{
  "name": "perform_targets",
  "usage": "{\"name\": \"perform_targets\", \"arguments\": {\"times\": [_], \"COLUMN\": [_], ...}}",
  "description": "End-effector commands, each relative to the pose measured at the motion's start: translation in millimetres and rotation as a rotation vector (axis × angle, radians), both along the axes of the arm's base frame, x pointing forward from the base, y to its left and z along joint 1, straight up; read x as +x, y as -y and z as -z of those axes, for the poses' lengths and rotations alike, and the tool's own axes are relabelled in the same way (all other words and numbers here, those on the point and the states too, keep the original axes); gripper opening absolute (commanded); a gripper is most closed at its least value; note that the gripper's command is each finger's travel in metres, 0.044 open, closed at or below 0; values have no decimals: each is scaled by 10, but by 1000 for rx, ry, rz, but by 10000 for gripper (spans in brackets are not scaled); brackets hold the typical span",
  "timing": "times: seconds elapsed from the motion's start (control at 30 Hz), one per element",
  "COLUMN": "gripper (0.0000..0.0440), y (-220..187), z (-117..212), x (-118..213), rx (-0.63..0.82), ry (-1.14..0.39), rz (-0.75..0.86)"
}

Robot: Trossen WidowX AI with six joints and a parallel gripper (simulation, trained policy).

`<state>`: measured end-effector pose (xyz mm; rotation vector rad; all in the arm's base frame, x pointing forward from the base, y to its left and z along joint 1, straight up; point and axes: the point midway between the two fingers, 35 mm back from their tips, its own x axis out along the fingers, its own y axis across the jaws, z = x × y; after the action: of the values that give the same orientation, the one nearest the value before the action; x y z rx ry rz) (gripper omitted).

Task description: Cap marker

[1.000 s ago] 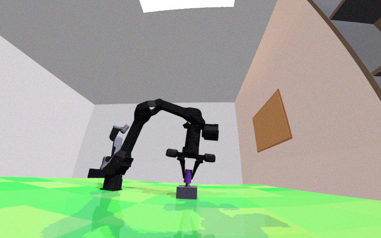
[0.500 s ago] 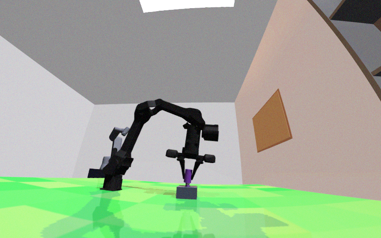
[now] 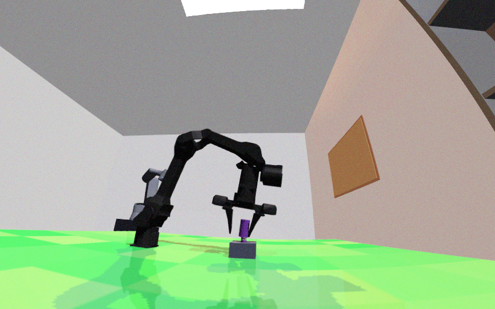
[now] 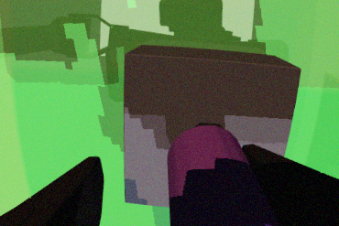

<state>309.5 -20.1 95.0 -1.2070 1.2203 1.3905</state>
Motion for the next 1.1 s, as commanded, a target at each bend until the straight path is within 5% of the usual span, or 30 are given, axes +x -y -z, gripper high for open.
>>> {"name": "perform_targets", "arguments": {"times": [0.0, 0.2, 0.9, 1.07], "gripper": [317, 440, 439, 398], "y": [-35, -45, -12, 4], "z": [82, 45, -541, -636], "x": [-147, -139, -40, -61], "rx": [22, 31, 27, 25], "ry": [-51, -18, 154, 173], "rz": [-15, -24, -55, -49]}}
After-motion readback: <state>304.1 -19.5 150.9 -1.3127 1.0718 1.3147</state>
